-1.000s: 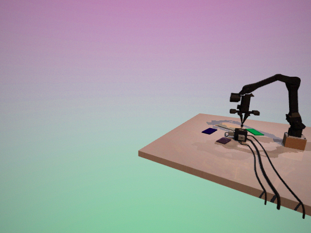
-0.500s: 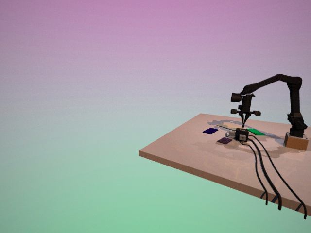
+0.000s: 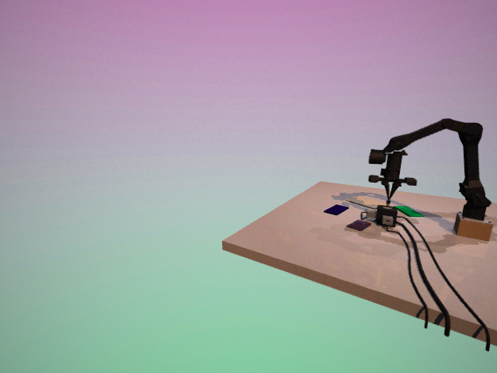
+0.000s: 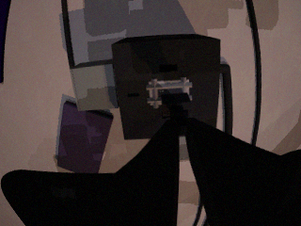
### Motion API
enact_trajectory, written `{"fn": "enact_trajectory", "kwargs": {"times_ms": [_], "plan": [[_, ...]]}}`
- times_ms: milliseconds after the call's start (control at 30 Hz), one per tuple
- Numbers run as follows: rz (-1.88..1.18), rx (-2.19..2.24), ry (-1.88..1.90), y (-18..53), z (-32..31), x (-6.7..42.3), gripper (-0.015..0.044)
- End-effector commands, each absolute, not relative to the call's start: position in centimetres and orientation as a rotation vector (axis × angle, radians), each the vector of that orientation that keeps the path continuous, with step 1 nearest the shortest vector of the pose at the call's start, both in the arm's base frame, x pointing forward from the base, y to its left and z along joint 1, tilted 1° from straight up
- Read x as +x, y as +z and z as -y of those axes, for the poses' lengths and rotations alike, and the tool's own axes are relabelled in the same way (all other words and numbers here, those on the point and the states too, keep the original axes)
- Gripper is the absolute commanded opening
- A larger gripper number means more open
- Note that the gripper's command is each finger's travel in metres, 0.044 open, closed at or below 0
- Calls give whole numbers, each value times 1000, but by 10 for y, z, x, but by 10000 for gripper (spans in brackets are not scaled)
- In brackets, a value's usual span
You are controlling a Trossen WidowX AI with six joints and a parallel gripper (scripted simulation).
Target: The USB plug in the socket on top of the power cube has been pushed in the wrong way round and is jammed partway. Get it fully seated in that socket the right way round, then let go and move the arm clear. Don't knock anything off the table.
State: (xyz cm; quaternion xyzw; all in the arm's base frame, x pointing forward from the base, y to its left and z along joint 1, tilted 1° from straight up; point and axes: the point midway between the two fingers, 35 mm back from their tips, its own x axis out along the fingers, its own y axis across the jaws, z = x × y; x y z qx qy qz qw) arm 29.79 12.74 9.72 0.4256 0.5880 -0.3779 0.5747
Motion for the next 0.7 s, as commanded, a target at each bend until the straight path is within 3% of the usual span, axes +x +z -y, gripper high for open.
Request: {"fn": "enact_trajectory", "kwargs": {"times_ms": [0,667], "plan": [[-1382,1007,-884,97,-129,298,0],[-1389,1022,-885,94,-130,298,0]]}}
